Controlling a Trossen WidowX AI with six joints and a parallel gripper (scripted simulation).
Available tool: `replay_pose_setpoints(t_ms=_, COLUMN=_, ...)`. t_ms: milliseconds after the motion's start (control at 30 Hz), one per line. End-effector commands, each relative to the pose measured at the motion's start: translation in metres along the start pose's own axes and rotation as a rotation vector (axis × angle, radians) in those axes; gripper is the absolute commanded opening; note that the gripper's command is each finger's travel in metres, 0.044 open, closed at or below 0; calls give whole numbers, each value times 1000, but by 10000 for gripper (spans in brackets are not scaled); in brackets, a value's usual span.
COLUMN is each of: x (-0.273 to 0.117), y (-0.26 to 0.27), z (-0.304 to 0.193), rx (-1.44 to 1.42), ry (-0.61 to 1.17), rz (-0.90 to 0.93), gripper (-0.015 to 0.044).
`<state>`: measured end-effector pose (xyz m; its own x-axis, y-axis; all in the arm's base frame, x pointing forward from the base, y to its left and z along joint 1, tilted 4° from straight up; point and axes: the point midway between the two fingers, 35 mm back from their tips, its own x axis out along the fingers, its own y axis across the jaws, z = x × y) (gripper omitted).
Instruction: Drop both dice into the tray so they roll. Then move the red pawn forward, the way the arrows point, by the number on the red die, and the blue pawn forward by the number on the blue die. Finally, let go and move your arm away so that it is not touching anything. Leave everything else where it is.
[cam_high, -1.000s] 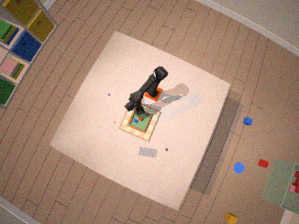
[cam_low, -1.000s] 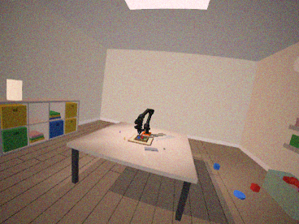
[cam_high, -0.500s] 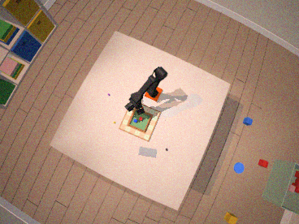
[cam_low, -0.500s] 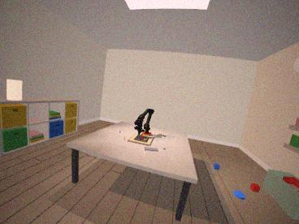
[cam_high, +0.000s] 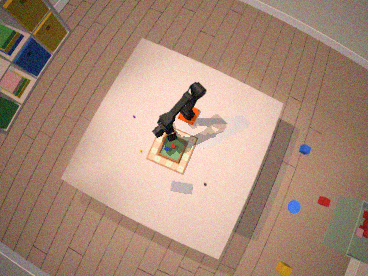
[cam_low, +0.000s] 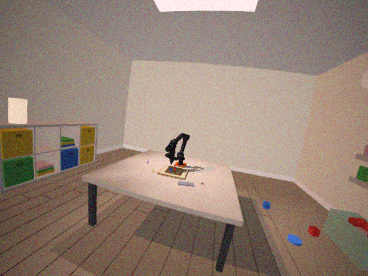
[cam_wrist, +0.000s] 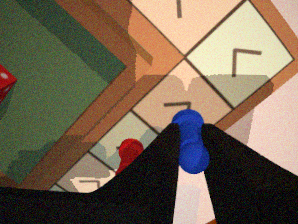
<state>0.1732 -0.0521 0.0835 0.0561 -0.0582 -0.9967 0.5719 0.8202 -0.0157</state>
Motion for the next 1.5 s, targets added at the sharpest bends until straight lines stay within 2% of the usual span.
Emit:
replay_pose_setpoints(t_ms=0, x=-23, y=2, z=3, rx=3, ry=-10, rz=9, gripper=0)
replay_pose_setpoints(t_ms=500, x=-94, y=-1, z=-5, rx=3, ry=-9, rz=9, gripper=0)
replay_pose_setpoints(t_ms=667, x=-97, y=-2, z=-6, rx=3, ry=-9, rz=9, gripper=0)
replay_pose_setpoints(t_ms=1167, x=-24, y=-31, z=25, rx=3, ry=-12, rz=5, gripper=0)
replay_pose_setpoints(t_ms=1467, x=-14, y=-32, z=26, rx=3, ry=-12, rz=5, gripper=0)
